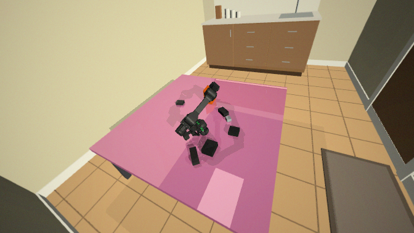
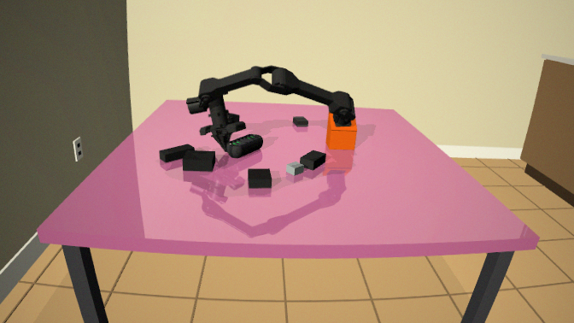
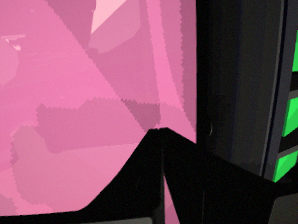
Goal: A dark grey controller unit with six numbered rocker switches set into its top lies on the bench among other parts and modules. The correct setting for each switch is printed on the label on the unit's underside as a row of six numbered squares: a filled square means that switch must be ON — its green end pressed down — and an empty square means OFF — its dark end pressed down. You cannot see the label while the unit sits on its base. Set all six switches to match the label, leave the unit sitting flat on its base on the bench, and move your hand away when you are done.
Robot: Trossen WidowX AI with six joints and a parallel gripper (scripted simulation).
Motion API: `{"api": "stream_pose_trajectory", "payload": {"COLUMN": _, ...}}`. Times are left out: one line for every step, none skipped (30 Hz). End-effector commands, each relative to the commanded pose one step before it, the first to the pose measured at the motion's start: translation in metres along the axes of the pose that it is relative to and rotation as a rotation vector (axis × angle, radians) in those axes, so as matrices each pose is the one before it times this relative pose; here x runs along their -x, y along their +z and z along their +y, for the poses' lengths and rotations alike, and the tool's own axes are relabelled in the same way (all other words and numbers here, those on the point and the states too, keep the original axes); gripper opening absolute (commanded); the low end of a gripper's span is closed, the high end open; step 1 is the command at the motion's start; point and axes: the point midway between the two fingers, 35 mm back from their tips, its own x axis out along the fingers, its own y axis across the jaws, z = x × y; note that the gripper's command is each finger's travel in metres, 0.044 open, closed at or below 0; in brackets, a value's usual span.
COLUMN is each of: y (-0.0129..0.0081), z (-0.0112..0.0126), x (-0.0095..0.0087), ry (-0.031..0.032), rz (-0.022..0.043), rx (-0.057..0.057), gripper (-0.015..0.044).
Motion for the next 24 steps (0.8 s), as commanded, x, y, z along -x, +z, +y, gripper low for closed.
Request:
{"api": "stream_pose_trajectory", "payload": {"y": -0.00159, "z": -0.00271, "x": 0.00079, "ry": 0.00218, "rz": 0.00467, "rx": 0.0010, "gripper": 0.0000}}
{"api": "stream_pose_trajectory", "payload": {"y": 0.00000, "z": -0.00037, "x": -0.00012, "ry": -0.00003, "rz": -0.00001, "rx": 0.0000, "gripper": 0.0000}}
{"api": "stream_pose_trajectory", "payload": {"y": 0.00001, "z": -0.00037, "x": -0.00012, "ry": -0.00003, "rz": -0.00001, "rx": 0.0000, "gripper": 0.0000}}
{"api": "stream_pose_trajectory", "payload": {"y": 0.00001, "z": -0.00035, "x": -0.00011, "ry": -0.00003, "rz": -0.00001, "rx": 0.0000, "gripper": 0.0000}}
{"api": "stream_pose_trajectory", "payload": {"y": 0.00001, "z": -0.00035, "x": -0.00011, "ry": -0.00003, "rz": -0.00001, "rx": 0.0000, "gripper": 0.0000}}
{"api": "stream_pose_trajectory", "payload": {"y": 0.00001, "z": -0.00035, "x": -0.00011, "ry": -0.00003, "rz": -0.00001, "rx": 0.0000, "gripper": 0.0000}}
{"api": "stream_pose_trajectory", "payload": {"y": 0.00001, "z": -0.00035, "x": -0.00011, "ry": -0.00003, "rz": -0.00001, "rx": 0.0000, "gripper": 0.0000}}
{"api": "stream_pose_trajectory", "payload": {"y": 0.00001, "z": -0.00035, "x": -0.00011, "ry": -0.00003, "rz": -0.00001, "rx": 0.0000, "gripper": 0.0000}}
{"api": "stream_pose_trajectory", "payload": {"y": 0.00001, "z": -0.00035, "x": -0.00012, "ry": -0.00003, "rz": -0.00001, "rx": 0.0000, "gripper": 0.0000}}
{"api": "stream_pose_trajectory", "payload": {"y": 0.00001, "z": -0.00035, "x": -0.00012, "ry": -0.00003, "rz": -0.00001, "rx": 0.0000, "gripper": 0.0000}}
{"api": "stream_pose_trajectory", "payload": {"y": 0.00001, "z": -0.00035, "x": -0.00012, "ry": -0.00003, "rz": -0.00001, "rx": 0.0000, "gripper": 0.0000}}
{"api": "stream_pose_trajectory", "payload": {"y": 0.00002, "z": -0.00035, "x": -0.00012, "ry": -0.00003, "rz": -0.00001, "rx": 0.0000, "gripper": 0.0000}}
{"api": "stream_pose_trajectory", "payload": {"y": 0.00002, "z": -0.00036, "x": -0.00012, "ry": -0.00003, "rz": -0.00001, "rx": 0.0000, "gripper": 0.0000}}
{"api": "stream_pose_trajectory", "payload": {"y": 0.00002, "z": -0.00036, "x": -0.00012, "ry": -0.00003, "rz": -0.00001, "rx": 0.0000, "gripper": 0.0000}}
{"api": "stream_pose_trajectory", "payload": {"y": 0.00002, "z": -0.00036, "x": -0.00012, "ry": -0.00003, "rz": -0.00001, "rx": 0.0000, "gripper": 0.0000}}
{"api": "stream_pose_trajectory", "payload": {"y": 0.00002, "z": -0.00018, "x": -0.00006, "ry": -0.00001, "rz": 0.00000, "rx": 0.0000, "gripper": 0.0000}}
{"api": "stream_pose_trajectory", "payload": {"y": 0.00005, "z": -0.00037, "x": -0.00012, "ry": -0.00002, "rz": 0.00000, "rx": 0.0000, "gripper": 0.0000}}
{"api": "stream_pose_trajectory", "payload": {"y": 0.00007, "z": -0.00051, "x": -0.00016, "ry": -0.00003, "rz": 0.00000, "rx": 0.0000, "gripper": 0.0000}}
{"api": "stream_pose_trajectory", "payload": {"y": 0.00009, "z": -0.00068, "x": -0.00022, "ry": -0.00004, "rz": 0.00000, "rx": 0.0000, "gripper": 0.0000}}
{"api": "stream_pose_trajectory", "payload": {"y": 0.00010, "z": -0.00079, "x": -0.00025, "ry": -0.00005, "rz": 0.00000, "rx": 0.0000, "gripper": 0.0000}}
{"api": "stream_pose_trajectory", "payload": {"y": 0.00012, "z": -0.00094, "x": -0.00030, "ry": -0.00006, "rz": 0.00000, "rx": 0.0000, "gripper": 0.0000}}
{"api": "stream_pose_trajectory", "payload": {"y": 0.00012, "z": -0.00098, "x": -0.00032, "ry": -0.00006, "rz": 0.00000, "rx": 0.0000, "gripper": 0.0000}}
{"api": "stream_pose_trajectory", "payload": {"y": 0.00011, "z": -0.00112, "x": -0.00036, "ry": -0.00007, "rz": 0.00001, "rx": 0.0000, "gripper": 0.0000}}
{"api": "stream_pose_trajectory", "payload": {"y": 0.00009, "z": -0.00111, "x": -0.00036, "ry": -0.00007, "rz": 0.00001, "rx": 0.0000, "gripper": 0.0000}}
